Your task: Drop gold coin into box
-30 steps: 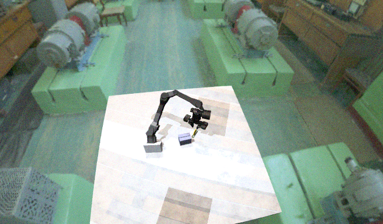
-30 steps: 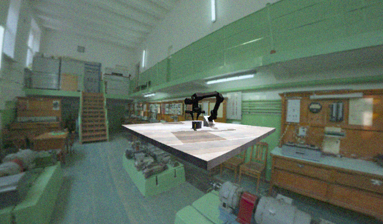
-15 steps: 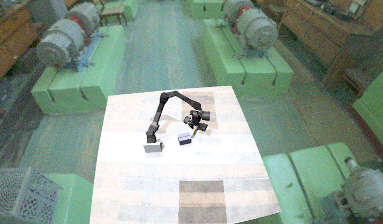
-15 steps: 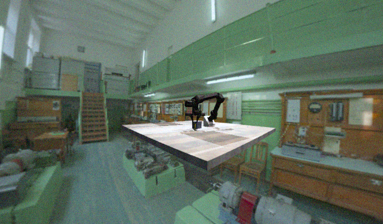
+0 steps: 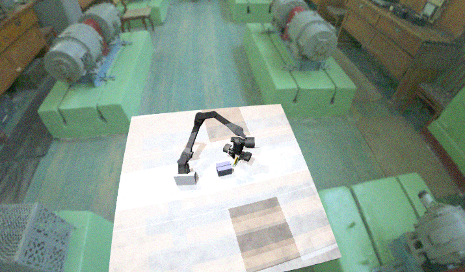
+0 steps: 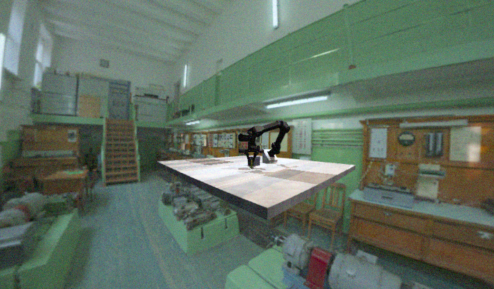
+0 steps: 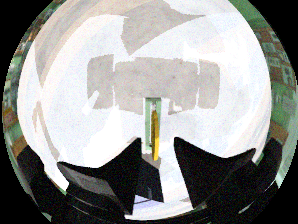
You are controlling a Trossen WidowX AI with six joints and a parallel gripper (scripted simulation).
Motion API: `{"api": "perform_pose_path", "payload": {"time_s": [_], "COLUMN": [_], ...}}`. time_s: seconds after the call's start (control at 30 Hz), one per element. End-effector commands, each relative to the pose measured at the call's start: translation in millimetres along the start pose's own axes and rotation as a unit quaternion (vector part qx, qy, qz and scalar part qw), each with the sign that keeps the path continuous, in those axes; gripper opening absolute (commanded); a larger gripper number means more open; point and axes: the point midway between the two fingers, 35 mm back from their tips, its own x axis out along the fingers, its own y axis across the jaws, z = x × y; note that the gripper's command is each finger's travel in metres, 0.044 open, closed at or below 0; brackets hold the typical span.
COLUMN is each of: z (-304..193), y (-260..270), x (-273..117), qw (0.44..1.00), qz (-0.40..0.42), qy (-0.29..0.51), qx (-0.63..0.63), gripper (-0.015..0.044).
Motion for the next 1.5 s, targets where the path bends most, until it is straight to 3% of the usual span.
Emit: {"api": "perform_pose_path", "payload": {"time_s": [0.0, 0.53, 0.73, 1.13, 1.47], "z": [-1.2, -0.9, -0.9, -0.9, -0.6], "y": [1.3, 3.2, 3.2, 3.1, -0.5], "x": [7.9, 30.6, 30.6, 30.2, 6.9], "qw": [1.0, 1.0, 1.0, 1.0, 1.0], "qz": [0.003, 0.005, 0.005, 0.004, 0.003], "qy": [-0.001, -0.003, -0.003, -0.003, 0.0], "qx": [0.005, 0.003, 0.003, 0.003, 0.003], "gripper": [0.0161, 0.0161, 0.0003, 0.0, 0.0]}}
